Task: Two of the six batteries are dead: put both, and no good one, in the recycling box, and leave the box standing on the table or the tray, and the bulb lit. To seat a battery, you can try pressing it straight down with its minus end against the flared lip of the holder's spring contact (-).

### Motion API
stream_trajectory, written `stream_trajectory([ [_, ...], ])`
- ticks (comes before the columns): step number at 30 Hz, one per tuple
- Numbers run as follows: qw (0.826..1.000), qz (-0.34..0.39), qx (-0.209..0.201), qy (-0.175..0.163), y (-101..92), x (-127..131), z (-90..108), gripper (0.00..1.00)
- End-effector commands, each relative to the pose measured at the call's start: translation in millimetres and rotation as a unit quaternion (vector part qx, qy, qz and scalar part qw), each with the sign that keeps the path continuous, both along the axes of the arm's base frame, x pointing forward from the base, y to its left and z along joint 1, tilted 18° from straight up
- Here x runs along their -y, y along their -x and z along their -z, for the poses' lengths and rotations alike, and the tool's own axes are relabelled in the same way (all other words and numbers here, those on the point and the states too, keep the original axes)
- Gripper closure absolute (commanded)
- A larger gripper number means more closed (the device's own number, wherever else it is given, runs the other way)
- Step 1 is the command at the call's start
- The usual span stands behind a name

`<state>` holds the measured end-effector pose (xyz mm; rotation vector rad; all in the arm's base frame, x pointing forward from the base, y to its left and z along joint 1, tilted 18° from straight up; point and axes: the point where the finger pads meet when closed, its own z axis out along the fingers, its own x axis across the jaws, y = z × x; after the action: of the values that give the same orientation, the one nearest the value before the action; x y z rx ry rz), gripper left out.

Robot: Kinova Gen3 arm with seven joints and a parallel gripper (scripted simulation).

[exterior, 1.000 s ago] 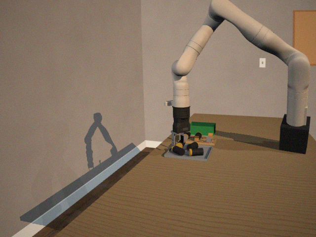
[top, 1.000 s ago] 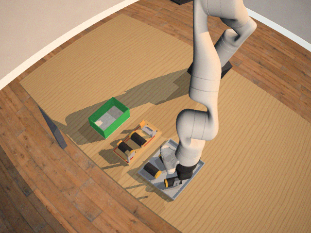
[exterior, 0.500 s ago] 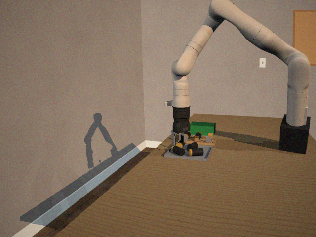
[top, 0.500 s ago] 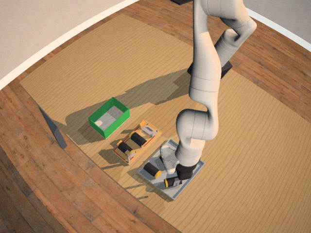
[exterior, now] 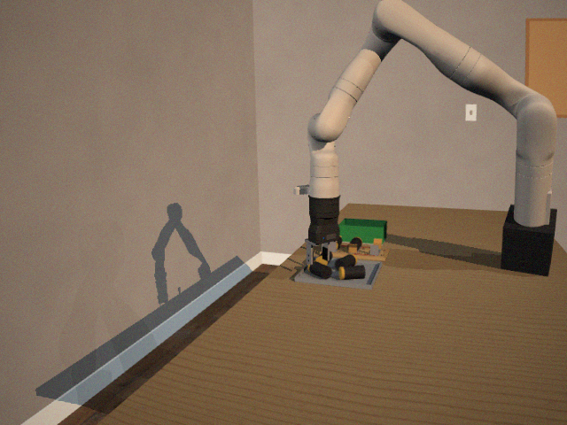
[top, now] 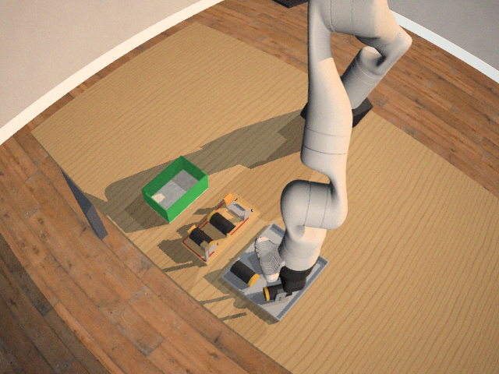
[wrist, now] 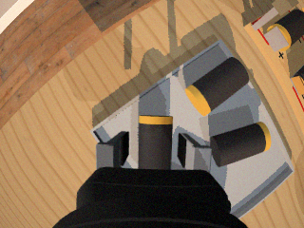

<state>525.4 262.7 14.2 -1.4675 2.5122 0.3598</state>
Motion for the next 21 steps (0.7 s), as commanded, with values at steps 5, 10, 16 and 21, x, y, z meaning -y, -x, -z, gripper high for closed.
stream_trajectory([
  [5, 1.000, -0.003, -0.006, 0.000, 4.1, -8, 18.5, 0.10],
  [10, 1.000, -0.003, -0.006, 0.000, 4.1, -8, 19.4, 0.10],
  [16, 1.000, -0.003, -0.006, 0.000, 3.7, -11, 27.2, 0.10],
  [21, 1.000, -0.003, -0.006, 0.000, 3.6, -11, 28.8, 0.10],
])
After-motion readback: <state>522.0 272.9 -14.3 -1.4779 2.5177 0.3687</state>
